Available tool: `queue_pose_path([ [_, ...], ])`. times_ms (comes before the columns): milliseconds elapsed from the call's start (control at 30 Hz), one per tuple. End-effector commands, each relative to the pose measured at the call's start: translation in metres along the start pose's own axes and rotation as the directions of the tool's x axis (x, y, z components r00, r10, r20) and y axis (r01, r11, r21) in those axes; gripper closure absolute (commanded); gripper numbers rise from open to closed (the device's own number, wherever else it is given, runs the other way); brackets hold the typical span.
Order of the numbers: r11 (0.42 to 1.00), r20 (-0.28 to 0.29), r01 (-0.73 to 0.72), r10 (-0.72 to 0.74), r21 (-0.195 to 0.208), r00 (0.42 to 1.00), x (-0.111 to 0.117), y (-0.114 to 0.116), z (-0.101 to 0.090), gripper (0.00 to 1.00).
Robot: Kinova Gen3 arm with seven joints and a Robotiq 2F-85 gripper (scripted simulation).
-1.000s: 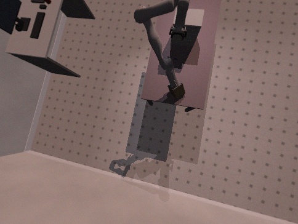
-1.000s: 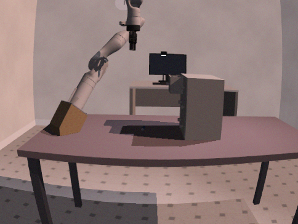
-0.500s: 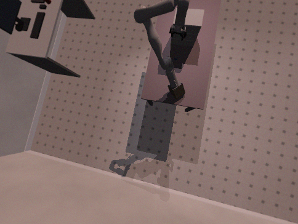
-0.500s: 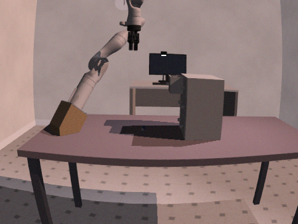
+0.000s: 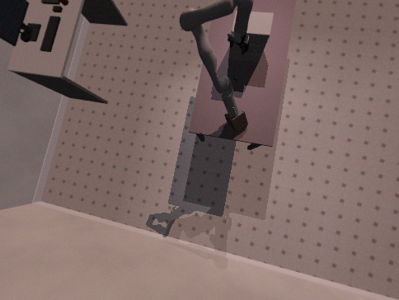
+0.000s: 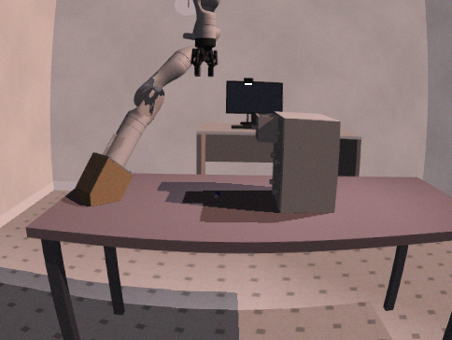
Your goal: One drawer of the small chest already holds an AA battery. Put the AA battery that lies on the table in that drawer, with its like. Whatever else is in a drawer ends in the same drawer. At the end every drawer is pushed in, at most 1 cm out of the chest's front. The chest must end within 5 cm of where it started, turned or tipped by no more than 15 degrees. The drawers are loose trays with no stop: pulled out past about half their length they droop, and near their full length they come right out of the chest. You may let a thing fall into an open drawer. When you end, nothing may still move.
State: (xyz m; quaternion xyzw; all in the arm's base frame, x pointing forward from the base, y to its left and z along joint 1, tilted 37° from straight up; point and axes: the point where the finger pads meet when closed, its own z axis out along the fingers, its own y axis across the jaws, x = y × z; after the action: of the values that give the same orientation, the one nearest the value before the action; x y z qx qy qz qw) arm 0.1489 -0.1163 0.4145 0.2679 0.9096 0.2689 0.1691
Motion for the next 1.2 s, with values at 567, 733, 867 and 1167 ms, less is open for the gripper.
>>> queue_pose_path([
  [567, 0.884, 0.002, -0.467, 0.467, 0.001, 0.884, -0.010, 0.009, -0.001, 0.00],
  [733, 0.797, 0.002, -0.604, 0.604, 0.001, 0.797, -0.013, 0.012, -0.001, 0.00],
  [867, 0.710, 0.002, -0.704, 0.704, 0.000, 0.710, -0.016, 0.014, -0.001, 0.00],
  [1167, 0.531, 0.002, -0.848, 0.848, 0.000, 0.531, -0.021, 0.019, -0.001, 0.00],
])
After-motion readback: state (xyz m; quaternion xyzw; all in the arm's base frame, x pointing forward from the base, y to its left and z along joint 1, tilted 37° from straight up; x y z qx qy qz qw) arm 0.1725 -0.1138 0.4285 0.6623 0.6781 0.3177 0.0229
